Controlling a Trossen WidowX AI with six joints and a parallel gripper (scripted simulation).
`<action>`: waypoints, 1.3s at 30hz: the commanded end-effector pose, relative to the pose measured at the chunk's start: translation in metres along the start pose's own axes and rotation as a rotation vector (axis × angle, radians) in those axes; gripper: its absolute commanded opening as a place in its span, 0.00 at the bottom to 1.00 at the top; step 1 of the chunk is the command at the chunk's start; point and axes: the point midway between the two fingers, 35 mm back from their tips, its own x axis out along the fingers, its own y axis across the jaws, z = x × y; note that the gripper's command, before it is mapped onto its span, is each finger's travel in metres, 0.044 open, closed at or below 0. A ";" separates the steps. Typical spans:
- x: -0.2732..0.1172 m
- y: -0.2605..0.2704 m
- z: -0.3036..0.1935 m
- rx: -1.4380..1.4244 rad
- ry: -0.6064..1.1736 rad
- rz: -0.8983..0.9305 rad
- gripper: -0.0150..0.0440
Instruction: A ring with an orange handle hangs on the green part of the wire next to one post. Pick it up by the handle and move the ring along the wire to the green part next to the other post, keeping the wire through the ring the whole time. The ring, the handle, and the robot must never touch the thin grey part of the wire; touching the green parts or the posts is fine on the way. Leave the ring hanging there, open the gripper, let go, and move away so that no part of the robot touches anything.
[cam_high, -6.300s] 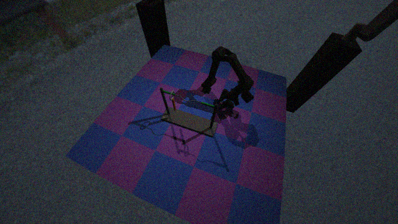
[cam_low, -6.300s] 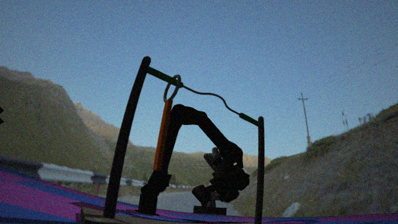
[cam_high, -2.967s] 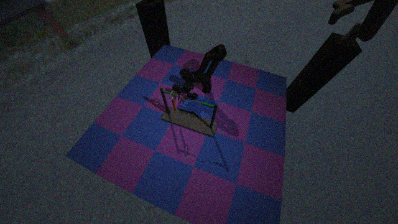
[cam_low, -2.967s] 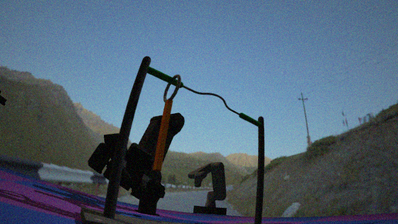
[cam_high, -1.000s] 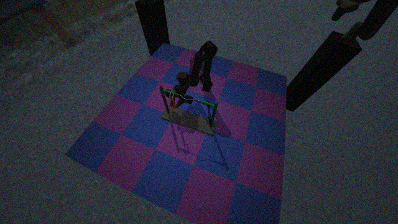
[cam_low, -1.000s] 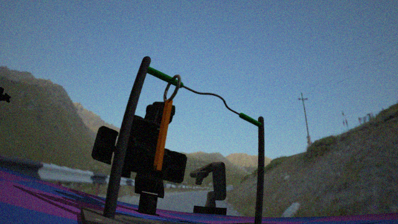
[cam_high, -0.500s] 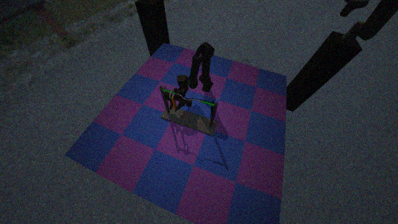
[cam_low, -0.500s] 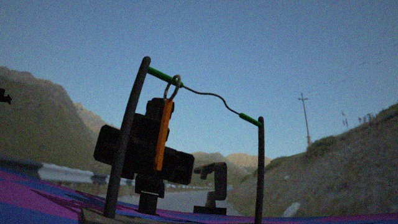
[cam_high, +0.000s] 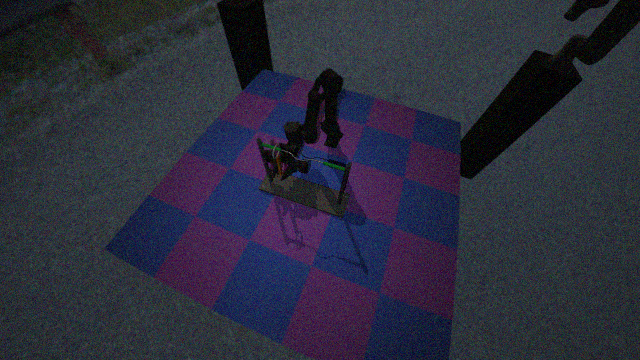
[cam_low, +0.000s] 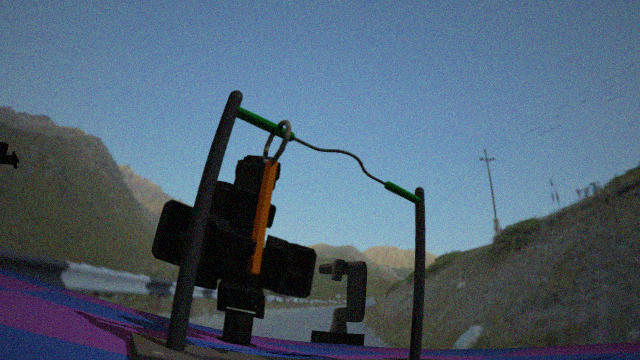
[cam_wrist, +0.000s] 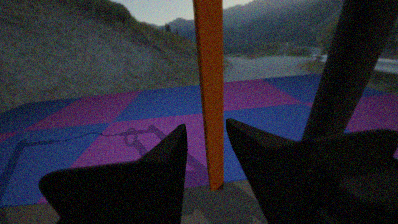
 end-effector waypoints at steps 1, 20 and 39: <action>0.000 0.000 0.000 0.004 -0.002 -0.002 0.53; 0.000 0.000 0.000 0.000 0.000 0.000 0.00; -0.001 -0.002 0.016 0.003 -0.001 -0.005 0.00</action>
